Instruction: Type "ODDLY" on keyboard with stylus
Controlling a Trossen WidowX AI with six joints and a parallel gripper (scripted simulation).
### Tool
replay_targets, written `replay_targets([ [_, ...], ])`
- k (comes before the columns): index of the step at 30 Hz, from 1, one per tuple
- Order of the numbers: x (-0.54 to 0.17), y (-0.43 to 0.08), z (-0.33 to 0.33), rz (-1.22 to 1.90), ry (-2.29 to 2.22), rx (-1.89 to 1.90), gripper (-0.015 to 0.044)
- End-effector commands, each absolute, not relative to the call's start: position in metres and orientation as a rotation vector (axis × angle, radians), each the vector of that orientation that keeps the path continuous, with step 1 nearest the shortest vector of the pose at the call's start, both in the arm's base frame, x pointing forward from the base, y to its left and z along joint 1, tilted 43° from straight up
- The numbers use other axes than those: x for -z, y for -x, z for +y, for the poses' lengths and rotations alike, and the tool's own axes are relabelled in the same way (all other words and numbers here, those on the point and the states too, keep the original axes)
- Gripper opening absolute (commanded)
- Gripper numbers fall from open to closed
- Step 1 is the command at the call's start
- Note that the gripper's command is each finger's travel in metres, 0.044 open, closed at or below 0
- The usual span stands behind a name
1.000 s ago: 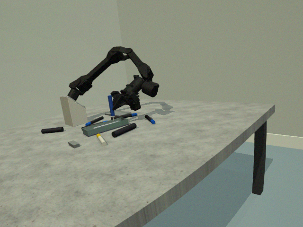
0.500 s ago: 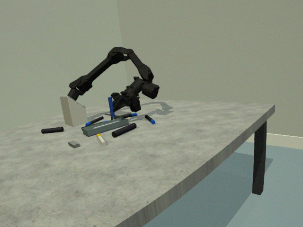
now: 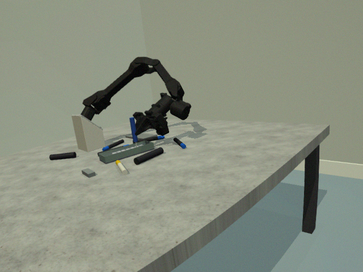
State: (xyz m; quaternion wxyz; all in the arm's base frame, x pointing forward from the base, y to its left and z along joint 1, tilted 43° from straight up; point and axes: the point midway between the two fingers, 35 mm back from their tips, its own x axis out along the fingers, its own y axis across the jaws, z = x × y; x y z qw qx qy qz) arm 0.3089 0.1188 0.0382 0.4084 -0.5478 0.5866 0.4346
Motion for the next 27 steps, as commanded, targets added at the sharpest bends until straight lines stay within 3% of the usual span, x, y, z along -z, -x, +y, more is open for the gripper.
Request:
replay_targets([
  [1, -0.038, -0.309, 0.119, 1.478, 1.373, -1.093, 0.0081],
  [27, -0.063, -0.31, 0.095, 1.48, 1.366, -1.09, 0.0081],
])
